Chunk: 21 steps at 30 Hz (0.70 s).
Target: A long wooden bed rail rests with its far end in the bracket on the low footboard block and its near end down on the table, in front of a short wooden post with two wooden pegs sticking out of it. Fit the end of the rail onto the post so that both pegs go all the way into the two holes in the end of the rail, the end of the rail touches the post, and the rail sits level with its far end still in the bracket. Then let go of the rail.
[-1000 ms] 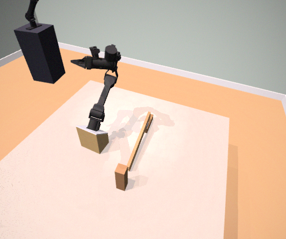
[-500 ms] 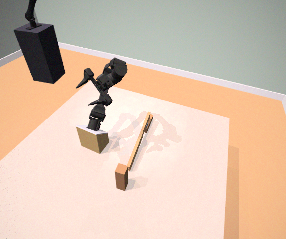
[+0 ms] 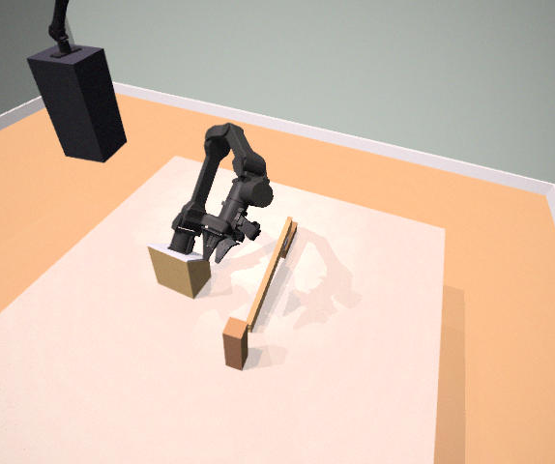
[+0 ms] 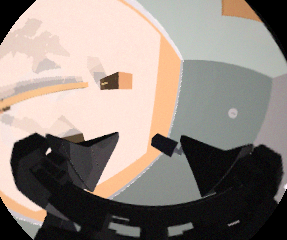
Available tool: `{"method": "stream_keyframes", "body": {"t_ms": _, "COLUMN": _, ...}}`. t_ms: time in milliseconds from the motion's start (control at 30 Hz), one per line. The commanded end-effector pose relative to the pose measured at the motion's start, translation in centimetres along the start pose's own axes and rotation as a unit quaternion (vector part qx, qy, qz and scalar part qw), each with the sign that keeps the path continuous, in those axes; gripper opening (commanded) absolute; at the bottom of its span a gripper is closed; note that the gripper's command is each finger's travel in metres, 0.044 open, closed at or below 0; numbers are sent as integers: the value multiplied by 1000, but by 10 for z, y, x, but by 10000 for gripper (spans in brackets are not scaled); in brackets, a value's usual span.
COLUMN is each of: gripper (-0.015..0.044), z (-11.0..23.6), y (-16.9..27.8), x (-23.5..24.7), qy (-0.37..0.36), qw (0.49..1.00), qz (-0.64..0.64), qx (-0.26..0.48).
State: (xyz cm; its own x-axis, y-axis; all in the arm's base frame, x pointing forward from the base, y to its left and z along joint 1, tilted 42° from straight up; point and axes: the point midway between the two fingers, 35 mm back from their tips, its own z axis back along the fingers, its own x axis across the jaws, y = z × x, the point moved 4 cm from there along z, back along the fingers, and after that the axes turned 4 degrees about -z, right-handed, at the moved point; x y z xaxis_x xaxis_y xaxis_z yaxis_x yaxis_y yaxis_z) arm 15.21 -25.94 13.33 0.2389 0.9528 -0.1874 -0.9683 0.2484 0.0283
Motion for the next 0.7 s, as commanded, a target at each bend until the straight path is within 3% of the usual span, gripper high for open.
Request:
{"method": "stream_keyframes", "body": {"t_ms": 0, "gripper": 440, "z": -32, "y": -37, "x": 49, "qy": -109, "qw": 966, "qz": 227, "qx": -62}}
{"method": "stream_keyframes", "body": {"t_ms": 233, "gripper": 440, "z": -61, "y": -66, "x": 114, "qy": -211, "qw": 849, "qz": 455, "qx": -165}}
{"method": "stream_keyframes", "body": {"t_ms": 500, "gripper": 440, "z": -90, "y": -80, "x": 186, "qy": -280, "qw": 634, "qz": 642, "qx": -327}}
{"method": "stream_keyframes", "body": {"t_ms": 667, "gripper": 440, "z": -91, "y": -80, "x": 190, "qy": -281, "qw": 621, "qz": 649, "qx": -337}}
